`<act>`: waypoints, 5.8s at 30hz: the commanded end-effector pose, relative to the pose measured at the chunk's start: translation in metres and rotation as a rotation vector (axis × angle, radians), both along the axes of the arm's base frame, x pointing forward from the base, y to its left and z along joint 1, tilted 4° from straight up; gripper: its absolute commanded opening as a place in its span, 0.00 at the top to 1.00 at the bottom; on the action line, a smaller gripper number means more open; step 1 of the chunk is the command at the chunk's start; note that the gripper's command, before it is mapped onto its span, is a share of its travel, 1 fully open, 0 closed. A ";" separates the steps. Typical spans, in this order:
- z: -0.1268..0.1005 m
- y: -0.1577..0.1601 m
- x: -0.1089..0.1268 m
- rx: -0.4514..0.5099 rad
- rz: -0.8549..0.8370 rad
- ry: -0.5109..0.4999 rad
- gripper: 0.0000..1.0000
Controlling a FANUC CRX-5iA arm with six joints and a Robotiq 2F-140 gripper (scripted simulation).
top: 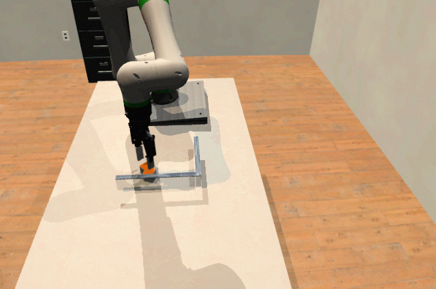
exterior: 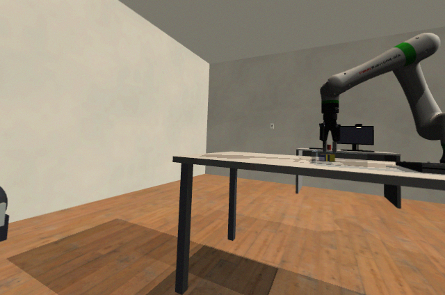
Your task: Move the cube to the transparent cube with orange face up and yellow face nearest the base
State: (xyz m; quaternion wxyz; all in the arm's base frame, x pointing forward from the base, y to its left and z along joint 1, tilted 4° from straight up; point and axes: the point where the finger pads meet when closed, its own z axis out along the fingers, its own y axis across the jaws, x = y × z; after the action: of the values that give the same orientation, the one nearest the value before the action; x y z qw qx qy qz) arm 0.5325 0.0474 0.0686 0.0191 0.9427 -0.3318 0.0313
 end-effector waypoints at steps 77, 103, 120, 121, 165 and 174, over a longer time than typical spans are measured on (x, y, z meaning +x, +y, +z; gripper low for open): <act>-0.044 -0.002 0.002 0.000 0.000 0.000 1.00; -0.044 -0.002 0.002 0.000 0.000 0.000 1.00; -0.043 -0.002 0.002 0.000 0.000 0.000 1.00; -0.042 -0.002 0.002 0.000 0.000 0.000 1.00; 0.028 0.002 -0.001 0.000 0.000 0.000 1.00; 0.028 0.009 0.011 -0.009 0.199 0.011 1.00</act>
State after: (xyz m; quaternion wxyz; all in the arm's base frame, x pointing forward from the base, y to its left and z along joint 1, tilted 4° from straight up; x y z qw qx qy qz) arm 0.5403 0.0549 0.0970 0.0214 0.9656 -0.2573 0.0298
